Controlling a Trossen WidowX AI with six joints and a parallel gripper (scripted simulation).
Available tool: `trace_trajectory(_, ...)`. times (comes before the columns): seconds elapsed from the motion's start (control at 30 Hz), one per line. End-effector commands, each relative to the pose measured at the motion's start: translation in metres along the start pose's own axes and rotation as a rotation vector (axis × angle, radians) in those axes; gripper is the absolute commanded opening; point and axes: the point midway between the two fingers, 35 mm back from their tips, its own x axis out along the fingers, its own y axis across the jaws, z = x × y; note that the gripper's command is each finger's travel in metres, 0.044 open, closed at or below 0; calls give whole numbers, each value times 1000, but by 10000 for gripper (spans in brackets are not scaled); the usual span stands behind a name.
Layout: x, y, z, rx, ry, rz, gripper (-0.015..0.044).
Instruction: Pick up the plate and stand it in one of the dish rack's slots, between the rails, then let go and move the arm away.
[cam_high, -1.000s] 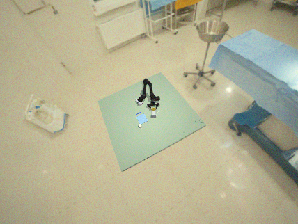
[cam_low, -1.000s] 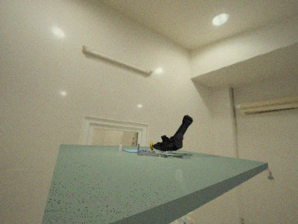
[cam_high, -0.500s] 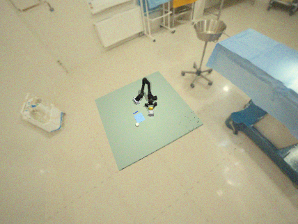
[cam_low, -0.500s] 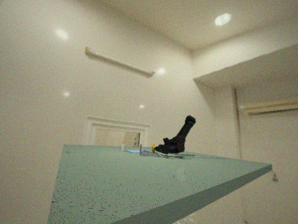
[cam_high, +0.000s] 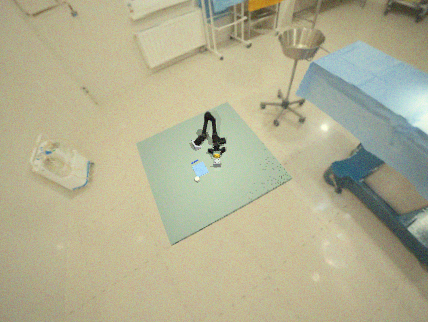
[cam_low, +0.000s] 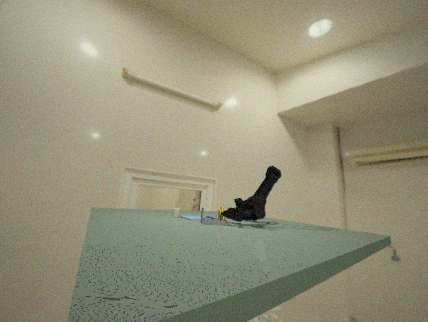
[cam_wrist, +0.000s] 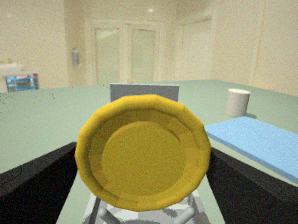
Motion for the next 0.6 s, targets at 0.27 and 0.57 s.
trace_trajectory(0.27,2,1,6,-1,3,-6,400)
trace_trajectory(0.57,7,8,98,-28,2,-16,400)
